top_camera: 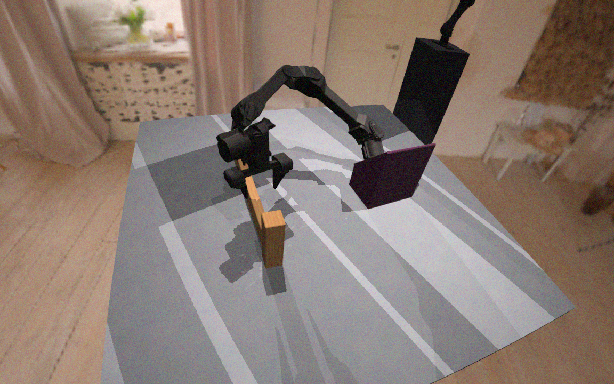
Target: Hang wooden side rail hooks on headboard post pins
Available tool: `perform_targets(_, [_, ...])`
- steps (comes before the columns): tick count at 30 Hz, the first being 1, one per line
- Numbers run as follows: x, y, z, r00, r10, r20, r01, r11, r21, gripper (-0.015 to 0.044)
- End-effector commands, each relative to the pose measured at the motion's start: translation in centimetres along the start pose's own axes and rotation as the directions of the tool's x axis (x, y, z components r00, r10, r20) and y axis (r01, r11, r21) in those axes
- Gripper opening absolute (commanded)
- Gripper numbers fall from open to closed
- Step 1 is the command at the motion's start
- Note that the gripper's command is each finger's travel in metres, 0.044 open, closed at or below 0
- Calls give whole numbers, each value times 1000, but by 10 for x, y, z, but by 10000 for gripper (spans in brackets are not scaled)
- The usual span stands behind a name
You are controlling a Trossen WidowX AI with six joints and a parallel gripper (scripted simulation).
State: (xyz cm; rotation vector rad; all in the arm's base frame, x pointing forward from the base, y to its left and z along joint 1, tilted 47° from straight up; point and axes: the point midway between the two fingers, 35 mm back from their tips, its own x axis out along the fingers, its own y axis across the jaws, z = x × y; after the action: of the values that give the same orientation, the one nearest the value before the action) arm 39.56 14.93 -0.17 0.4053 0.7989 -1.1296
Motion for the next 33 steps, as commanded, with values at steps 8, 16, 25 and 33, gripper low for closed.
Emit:
perform_targets(8, [-13,7,7,997,1,80,-18,977,213,440])
perform_targets(16, [22,7,10,997,1,82,-19,977,213,440])
perform_targets(25, [37,7,12,997,1,83,-19,977,214,440])
perform_targets(33, [45,7,12,997,1,82,-19,977,213,440])
